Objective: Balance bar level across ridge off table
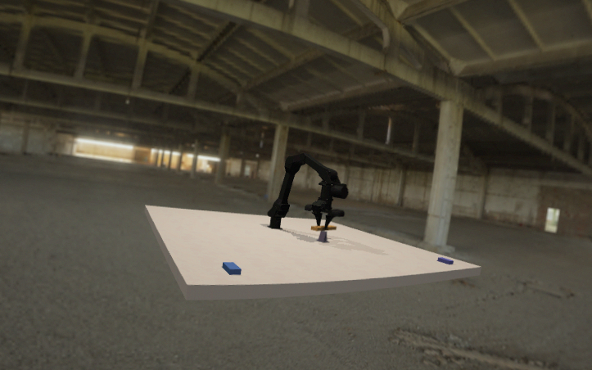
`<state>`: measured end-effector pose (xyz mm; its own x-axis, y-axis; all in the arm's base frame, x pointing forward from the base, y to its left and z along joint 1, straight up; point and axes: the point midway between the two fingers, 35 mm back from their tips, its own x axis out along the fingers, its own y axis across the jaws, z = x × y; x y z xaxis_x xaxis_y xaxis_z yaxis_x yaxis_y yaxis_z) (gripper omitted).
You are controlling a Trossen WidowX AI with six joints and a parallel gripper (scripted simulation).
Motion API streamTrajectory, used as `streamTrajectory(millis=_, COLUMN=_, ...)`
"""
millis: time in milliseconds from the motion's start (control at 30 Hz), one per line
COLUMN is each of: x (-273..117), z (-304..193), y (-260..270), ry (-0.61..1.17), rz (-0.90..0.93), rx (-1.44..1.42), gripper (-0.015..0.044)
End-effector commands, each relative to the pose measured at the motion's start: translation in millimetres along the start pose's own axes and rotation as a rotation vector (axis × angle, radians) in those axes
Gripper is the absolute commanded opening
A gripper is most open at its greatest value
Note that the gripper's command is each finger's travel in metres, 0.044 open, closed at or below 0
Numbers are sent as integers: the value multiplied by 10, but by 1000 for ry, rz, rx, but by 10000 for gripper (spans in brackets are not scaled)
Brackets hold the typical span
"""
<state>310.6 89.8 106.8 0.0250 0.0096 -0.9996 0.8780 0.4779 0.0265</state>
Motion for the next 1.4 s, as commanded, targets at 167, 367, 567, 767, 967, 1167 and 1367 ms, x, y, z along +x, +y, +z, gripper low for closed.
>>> streamTrajectory(millis=167, x=11, z=4, y=2, ry=-2, rz=1, rx=3, gripper=0)
streamTrajectory(millis=367, x=15, z=4, y=2, ry=-2, rz=1, rx=3, gripper=0)
streamTrajectory(millis=567, x=21, z=4, y=2, ry=-2, rz=0, rx=3, gripper=0)
streamTrajectory(millis=767, x=25, z=4, y=2, ry=-2, rz=0, rx=3, gripper=0)
streamTrajectory(millis=967, x=31, z=4, y=2, ry=-2, rz=0, rx=3, gripper=0)
streamTrajectory(millis=1167, x=35, z=4, y=2, ry=-2, rz=0, rx=3, gripper=0)
streamTrajectory(millis=1367, x=41, z=3, y=2, ry=-2, rz=0, rx=3, gripper=0)
